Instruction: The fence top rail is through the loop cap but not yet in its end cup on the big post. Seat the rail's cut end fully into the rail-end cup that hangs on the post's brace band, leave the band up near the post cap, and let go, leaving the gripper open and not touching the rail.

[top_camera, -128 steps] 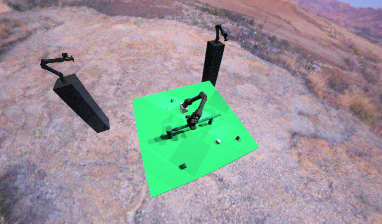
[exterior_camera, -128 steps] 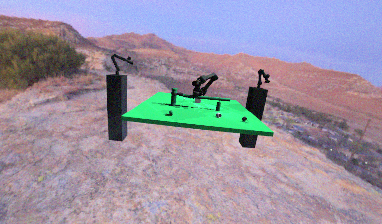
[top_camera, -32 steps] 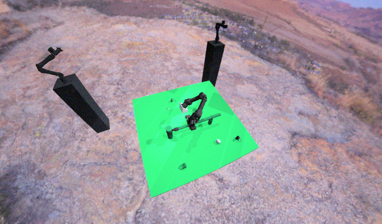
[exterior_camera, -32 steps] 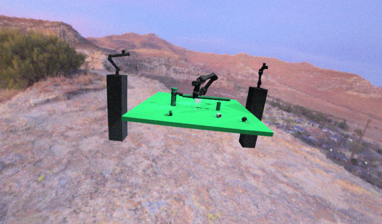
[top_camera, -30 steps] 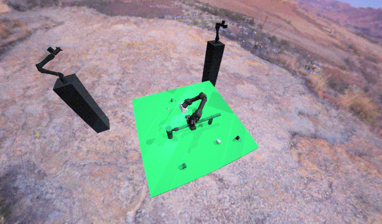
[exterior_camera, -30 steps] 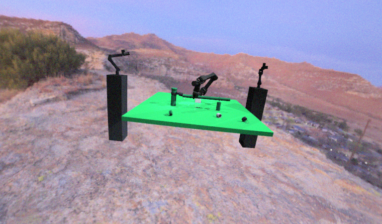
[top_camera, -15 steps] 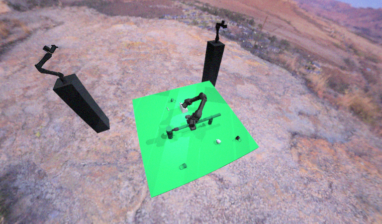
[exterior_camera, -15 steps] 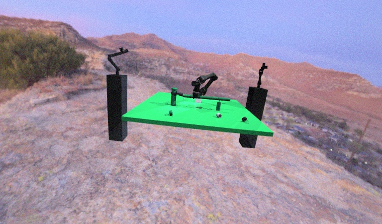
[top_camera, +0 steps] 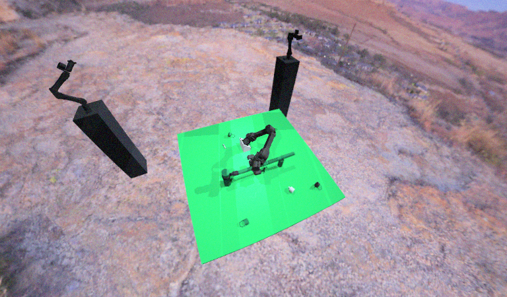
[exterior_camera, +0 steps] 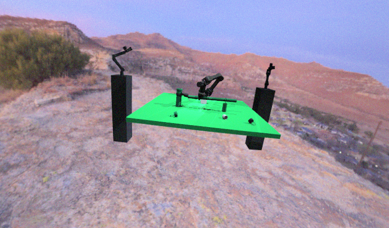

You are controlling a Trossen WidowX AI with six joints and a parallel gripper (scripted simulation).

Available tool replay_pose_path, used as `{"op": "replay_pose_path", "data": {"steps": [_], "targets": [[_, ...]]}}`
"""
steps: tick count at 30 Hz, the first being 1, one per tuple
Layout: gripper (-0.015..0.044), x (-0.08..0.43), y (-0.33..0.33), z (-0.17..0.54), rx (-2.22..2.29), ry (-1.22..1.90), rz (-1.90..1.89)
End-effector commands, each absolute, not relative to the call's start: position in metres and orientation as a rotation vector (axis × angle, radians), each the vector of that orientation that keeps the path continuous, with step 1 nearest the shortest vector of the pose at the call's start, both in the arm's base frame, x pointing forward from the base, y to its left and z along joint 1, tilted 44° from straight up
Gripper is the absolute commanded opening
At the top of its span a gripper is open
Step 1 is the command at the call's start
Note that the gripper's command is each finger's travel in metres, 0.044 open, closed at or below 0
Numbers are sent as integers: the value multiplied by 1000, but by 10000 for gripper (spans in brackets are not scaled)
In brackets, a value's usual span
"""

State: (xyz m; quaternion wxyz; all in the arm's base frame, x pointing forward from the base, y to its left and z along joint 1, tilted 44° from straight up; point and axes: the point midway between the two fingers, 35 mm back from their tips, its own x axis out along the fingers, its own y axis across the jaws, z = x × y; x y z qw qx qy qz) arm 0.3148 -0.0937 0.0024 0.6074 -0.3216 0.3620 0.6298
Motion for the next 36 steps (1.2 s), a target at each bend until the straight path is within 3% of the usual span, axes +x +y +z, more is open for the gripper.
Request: {"op": "replay_pose_path", "data": {"steps": [1,36], "targets": [[0,313,-94,3,-737,840,1456],[0,317,-95,13,-737,840,1456]]}}
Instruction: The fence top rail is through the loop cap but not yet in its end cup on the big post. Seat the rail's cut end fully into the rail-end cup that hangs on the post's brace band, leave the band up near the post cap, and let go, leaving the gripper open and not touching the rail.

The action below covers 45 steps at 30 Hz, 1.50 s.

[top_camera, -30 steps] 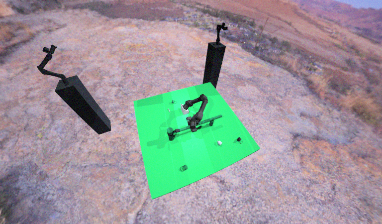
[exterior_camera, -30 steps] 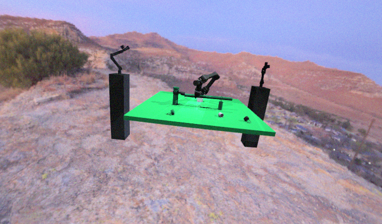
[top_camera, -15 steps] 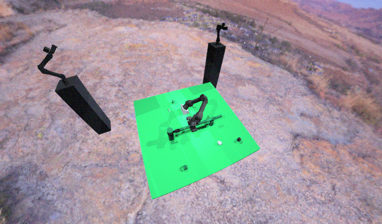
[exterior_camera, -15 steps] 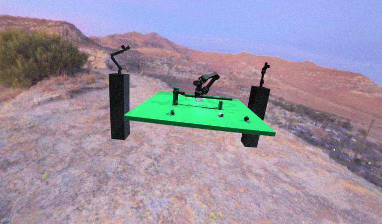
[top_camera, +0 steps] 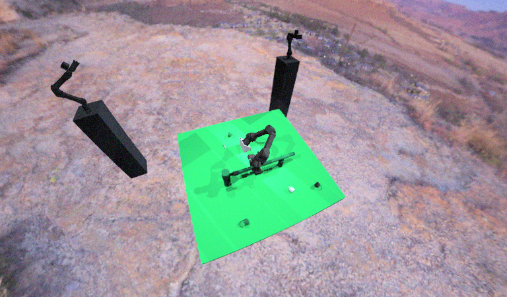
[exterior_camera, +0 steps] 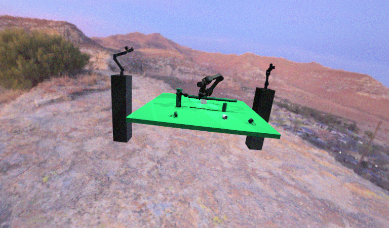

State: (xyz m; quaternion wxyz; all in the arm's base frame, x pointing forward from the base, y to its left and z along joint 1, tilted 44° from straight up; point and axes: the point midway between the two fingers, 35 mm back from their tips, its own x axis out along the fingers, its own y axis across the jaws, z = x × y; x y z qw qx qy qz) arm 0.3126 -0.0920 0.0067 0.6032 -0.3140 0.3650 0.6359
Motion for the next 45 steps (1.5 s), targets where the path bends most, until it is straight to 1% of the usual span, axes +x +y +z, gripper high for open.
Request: {"op": "replay_pose_path", "data": {"steps": [1,45], "targets": [[0,317,-95,13,-737,840,1456],[0,322,-95,23,-736,841,1458]]}}
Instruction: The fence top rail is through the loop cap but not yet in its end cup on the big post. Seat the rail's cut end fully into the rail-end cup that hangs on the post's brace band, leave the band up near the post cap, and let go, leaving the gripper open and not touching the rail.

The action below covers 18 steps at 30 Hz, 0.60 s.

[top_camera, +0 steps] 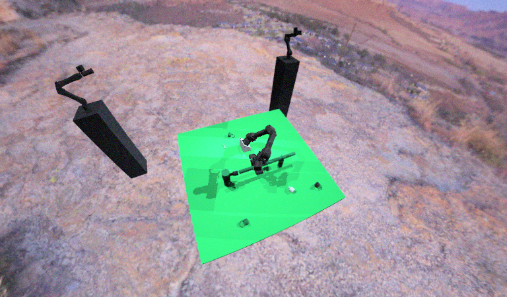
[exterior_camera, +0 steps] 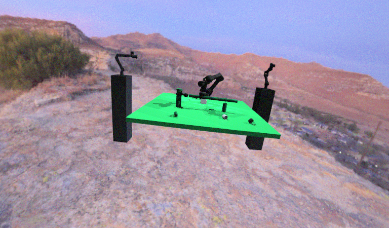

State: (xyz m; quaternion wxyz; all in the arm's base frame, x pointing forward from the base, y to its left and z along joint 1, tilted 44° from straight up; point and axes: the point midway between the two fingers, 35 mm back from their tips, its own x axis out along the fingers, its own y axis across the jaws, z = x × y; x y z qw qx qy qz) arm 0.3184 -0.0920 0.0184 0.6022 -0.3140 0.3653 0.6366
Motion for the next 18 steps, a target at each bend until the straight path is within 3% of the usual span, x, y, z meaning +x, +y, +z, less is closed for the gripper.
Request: {"op": "replay_pose_path", "data": {"steps": [1,18], "targets": [[0,322,-96,22,-735,841,1459],[0,317,-107,5,-727,847,1475]]}}
